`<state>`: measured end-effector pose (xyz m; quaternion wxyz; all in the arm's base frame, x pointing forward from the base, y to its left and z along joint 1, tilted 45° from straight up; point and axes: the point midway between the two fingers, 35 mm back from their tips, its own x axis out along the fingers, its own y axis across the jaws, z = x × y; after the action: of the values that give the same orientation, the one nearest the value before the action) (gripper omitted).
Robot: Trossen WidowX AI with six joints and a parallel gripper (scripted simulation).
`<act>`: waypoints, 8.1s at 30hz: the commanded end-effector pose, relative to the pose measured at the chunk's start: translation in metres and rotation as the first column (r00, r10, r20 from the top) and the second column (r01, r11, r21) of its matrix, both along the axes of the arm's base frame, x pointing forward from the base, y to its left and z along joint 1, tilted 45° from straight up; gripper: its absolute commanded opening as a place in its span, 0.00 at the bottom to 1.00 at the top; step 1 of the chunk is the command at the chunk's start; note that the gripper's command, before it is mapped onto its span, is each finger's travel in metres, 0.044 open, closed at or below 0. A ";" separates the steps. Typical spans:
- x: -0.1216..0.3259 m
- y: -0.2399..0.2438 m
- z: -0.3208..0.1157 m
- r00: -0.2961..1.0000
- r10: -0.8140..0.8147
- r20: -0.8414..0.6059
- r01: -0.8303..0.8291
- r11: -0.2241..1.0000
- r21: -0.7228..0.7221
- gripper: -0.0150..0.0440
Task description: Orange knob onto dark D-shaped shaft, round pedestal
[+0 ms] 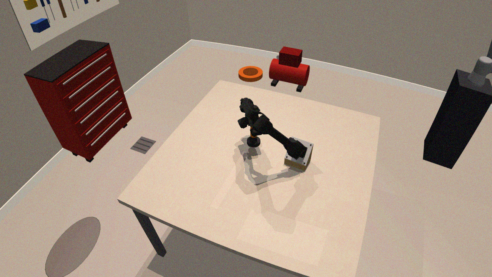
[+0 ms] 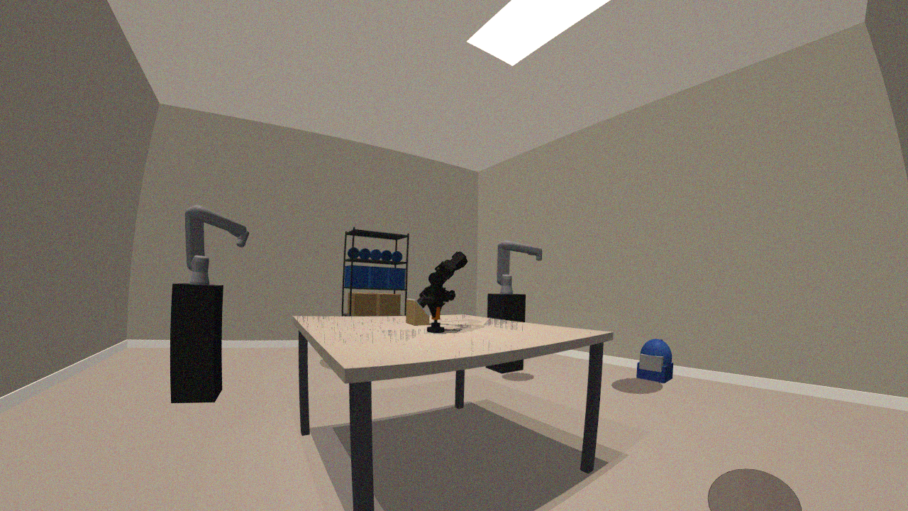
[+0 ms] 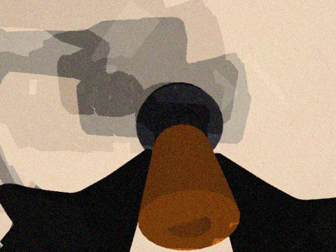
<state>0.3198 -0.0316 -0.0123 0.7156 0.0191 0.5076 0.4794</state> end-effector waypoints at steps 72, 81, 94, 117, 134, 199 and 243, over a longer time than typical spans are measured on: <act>-0.001 0.000 0.000 0.912 0.293 0.288 -0.290 0.956 -0.053 0.25; -0.001 0.000 -0.001 0.912 0.293 0.288 -0.290 0.955 -0.053 0.25; 0.002 -0.003 0.002 0.813 0.416 0.408 -0.410 0.906 -0.107 0.25; -0.001 0.000 0.000 0.807 0.422 0.413 -0.416 0.903 -0.110 0.25; 0.002 -0.003 0.002 0.674 0.529 0.516 -0.519 0.836 -0.180 0.25; 0.000 0.000 0.000 0.497 0.624 0.604 -0.607 0.747 -0.272 0.25; 0.001 0.000 -0.001 0.305 0.686 0.660 -0.663 0.651 -0.370 0.25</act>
<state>0.3200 -0.0319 -0.0125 0.5903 -0.4037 0.1288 0.6870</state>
